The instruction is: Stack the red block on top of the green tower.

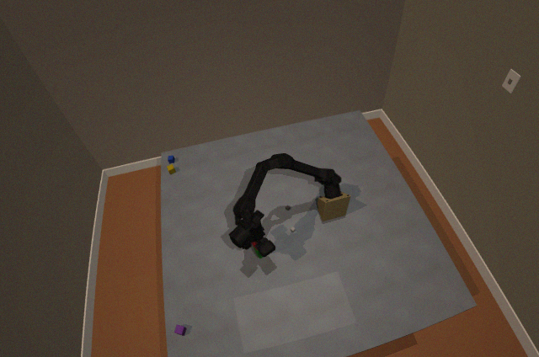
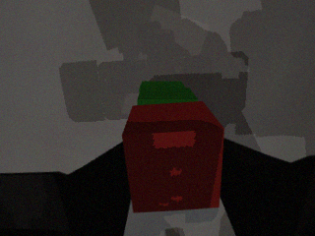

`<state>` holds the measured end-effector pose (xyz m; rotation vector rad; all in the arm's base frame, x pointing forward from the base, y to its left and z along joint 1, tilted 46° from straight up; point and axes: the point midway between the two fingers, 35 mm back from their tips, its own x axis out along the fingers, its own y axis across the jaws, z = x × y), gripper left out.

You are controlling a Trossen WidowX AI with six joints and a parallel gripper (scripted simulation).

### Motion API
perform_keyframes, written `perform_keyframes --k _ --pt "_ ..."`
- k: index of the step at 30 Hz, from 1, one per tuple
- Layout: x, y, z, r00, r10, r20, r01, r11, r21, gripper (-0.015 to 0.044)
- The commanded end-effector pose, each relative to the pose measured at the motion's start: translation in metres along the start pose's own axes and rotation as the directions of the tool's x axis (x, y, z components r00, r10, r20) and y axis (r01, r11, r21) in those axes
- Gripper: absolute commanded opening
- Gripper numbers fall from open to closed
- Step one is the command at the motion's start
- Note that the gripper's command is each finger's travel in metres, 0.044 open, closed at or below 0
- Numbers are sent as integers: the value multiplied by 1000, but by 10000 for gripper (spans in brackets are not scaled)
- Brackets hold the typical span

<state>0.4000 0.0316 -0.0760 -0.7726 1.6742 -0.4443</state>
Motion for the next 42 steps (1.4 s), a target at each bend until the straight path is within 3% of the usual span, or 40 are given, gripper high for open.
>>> perform_keyframes --k 1,28,42 --pt "14 1 -2 1000 -4 -3 4 1000 -6 0" --pt "13 1 -2 1000 -4 -3 4 1000 -6 0" --pt "17 1 -2 1000 -2 -6 2 1000 -2 367"
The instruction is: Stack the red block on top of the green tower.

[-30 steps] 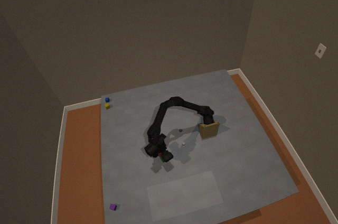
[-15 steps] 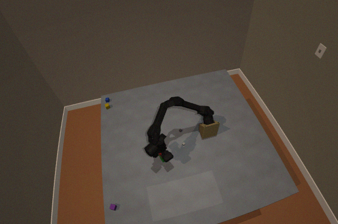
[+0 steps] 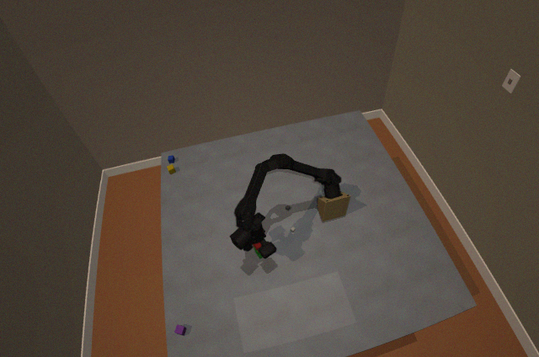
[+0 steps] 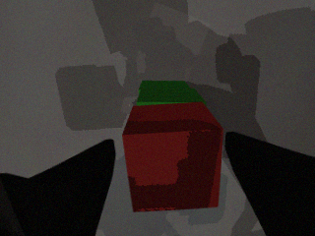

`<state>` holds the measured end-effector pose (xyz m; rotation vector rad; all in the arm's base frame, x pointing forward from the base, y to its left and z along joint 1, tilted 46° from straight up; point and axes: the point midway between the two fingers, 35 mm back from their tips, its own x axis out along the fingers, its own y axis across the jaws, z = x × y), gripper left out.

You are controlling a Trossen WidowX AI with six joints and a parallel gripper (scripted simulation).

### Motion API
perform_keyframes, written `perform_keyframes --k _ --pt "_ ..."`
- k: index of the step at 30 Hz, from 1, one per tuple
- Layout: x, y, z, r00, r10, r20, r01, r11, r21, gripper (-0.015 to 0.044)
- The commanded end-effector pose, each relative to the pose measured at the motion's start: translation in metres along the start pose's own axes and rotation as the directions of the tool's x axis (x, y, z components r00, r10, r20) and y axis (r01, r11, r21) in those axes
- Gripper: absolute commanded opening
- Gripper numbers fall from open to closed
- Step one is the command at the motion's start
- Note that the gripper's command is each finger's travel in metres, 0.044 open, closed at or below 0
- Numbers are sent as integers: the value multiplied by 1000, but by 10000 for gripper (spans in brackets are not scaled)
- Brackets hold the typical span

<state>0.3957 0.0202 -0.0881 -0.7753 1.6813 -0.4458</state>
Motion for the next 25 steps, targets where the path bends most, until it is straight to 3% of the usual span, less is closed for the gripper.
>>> perform_keyframes --k 1,3,25 --pt "0 0 0 1000 0 1 0 1000 1 394" --pt "0 0 0 1000 0 1 0 1000 1 440" --pt "0 0 0 1000 0 1 0 1000 1 440"
